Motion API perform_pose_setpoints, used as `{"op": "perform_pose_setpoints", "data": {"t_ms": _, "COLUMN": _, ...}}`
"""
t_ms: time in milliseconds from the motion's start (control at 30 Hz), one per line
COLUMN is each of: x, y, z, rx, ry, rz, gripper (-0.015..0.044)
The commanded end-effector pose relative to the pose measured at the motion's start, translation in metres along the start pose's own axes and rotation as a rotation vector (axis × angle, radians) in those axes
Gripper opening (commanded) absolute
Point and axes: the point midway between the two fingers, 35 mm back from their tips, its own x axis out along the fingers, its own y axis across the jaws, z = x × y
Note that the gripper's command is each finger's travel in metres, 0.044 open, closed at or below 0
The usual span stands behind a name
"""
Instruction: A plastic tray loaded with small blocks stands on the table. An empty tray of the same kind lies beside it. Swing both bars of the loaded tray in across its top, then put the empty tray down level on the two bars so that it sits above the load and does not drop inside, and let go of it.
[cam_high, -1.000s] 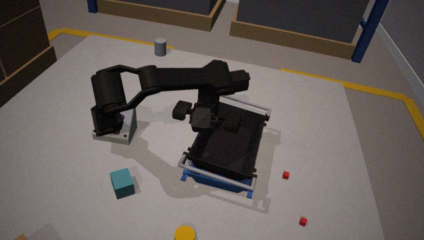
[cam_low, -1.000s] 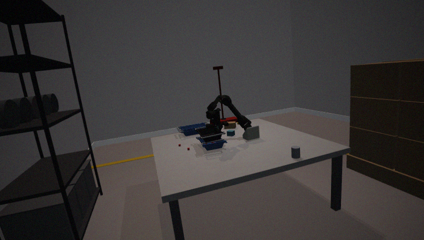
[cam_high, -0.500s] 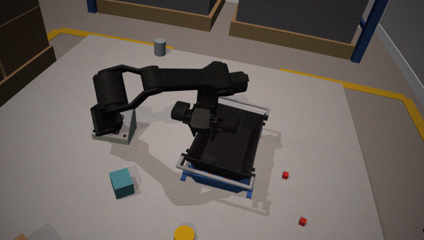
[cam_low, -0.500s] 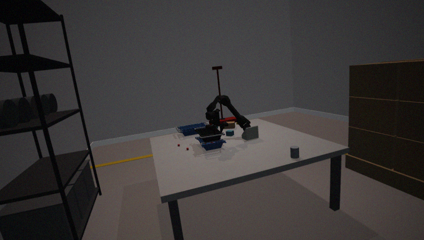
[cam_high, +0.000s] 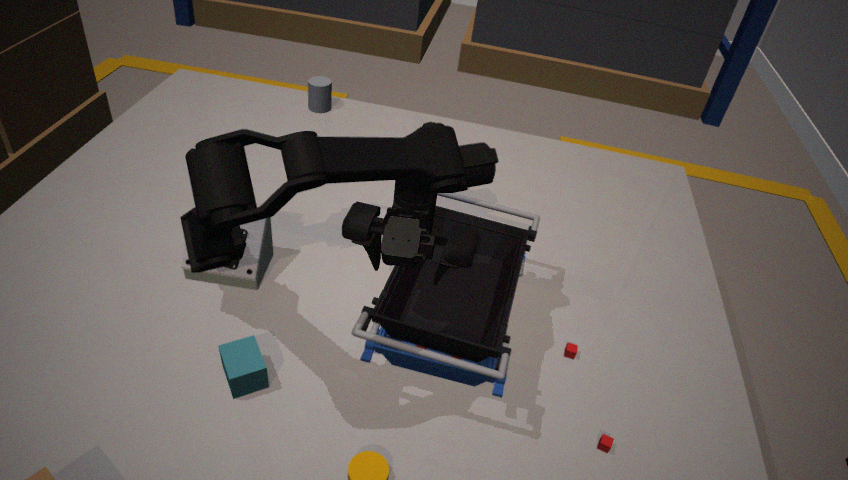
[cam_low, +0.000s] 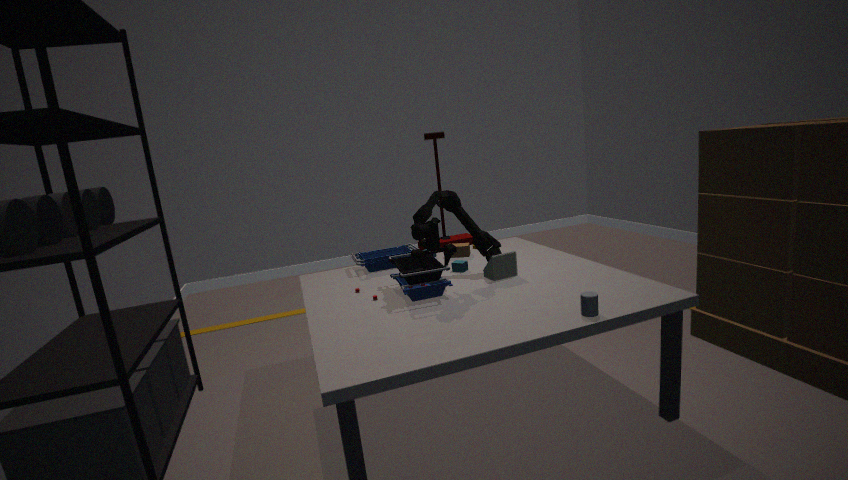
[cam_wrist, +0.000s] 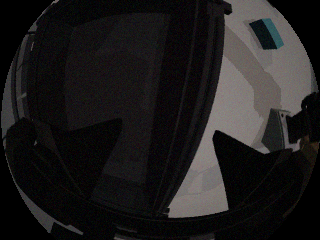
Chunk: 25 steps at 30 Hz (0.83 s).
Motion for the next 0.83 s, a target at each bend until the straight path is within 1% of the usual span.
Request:
{"op": "perform_pose_setpoints", "data": {"t_ms": 0, "x": 0.0, "y": 0.0, "z": 0.0, "rx": 0.0, "ry": 0.0, "rz": 0.0, "gripper": 0.044}}
{"op": "perform_pose_setpoints", "data": {"t_ms": 100, "x": -0.003, "y": 0.001, "z": 0.0, "rx": -0.003, "ry": 0.001, "rz": 0.002, "gripper": 0.044}}
{"op": "perform_pose_setpoints", "data": {"t_ms": 200, "x": -0.015, "y": 0.002, "z": -0.001, "rx": -0.017, "ry": 0.006, "rz": 0.011, "gripper": 0.044}}
{"op": "perform_pose_setpoints", "data": {"t_ms": 667, "x": -0.105, "y": -0.001, "z": 0.0, "rx": -0.118, "ry": 0.037, "rz": 0.069, "gripper": 0.044}}
{"op": "perform_pose_setpoints", "data": {"t_ms": 733, "x": -0.109, "y": -0.002, "z": 0.001, "rx": -0.123, "ry": 0.039, "rz": 0.072, "gripper": 0.044}}
{"op": "perform_pose_setpoints", "data": {"t_ms": 767, "x": -0.101, "y": -0.002, "z": 0.0, "rx": -0.119, "ry": 0.032, "rz": 0.073, "gripper": 0.044}}
{"op": "perform_pose_setpoints", "data": {"t_ms": 800, "x": -0.105, "y": -0.006, "z": 0.0, "rx": -0.128, "ry": 0.032, "rz": 0.074, "gripper": 0.044}}
